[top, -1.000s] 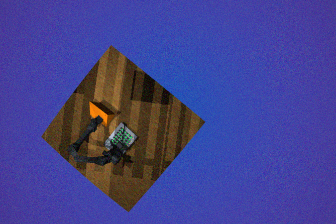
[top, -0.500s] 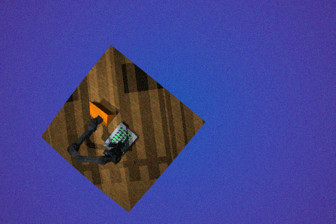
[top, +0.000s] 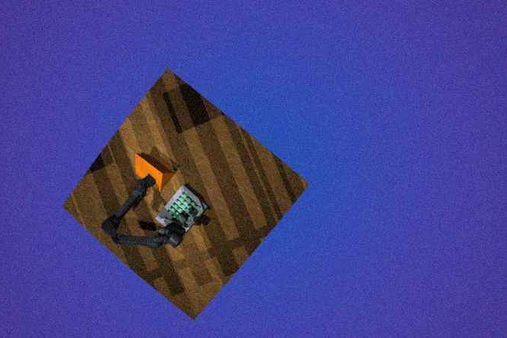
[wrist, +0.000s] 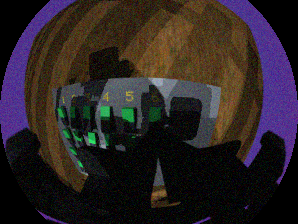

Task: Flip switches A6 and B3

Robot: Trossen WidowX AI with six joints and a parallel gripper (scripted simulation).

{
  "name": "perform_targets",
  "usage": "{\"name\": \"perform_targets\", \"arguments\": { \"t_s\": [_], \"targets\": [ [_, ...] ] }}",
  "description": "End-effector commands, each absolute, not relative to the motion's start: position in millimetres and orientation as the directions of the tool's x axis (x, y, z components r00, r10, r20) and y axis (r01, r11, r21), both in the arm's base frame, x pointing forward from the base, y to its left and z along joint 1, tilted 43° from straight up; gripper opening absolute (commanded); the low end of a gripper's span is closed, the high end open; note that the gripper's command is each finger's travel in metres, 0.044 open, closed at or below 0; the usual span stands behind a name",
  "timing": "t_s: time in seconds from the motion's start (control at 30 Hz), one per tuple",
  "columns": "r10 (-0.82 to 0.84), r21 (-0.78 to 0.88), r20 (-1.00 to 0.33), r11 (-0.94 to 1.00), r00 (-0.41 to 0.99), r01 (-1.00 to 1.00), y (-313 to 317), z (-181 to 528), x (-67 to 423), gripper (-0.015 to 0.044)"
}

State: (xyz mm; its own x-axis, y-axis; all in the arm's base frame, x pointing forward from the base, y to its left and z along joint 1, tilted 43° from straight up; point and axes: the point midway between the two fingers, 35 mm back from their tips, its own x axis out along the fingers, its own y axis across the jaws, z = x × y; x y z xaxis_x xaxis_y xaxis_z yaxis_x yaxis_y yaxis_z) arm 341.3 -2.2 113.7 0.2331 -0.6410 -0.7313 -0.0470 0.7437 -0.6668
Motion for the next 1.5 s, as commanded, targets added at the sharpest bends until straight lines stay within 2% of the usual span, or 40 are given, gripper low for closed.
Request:
{"name": "perform_targets", "arguments": {
  "t_s": [0.0,1.47],
  "targets": [
    [-0.645,-0.672,-0.729,0.739,0.229,-0.056,-3.3,112.1,340.0,0.0000],
    [-0.645,-0.672,-0.729,0.739,0.229,-0.055,-6.8,108.2,341.1,0.0000]
  ]
}}
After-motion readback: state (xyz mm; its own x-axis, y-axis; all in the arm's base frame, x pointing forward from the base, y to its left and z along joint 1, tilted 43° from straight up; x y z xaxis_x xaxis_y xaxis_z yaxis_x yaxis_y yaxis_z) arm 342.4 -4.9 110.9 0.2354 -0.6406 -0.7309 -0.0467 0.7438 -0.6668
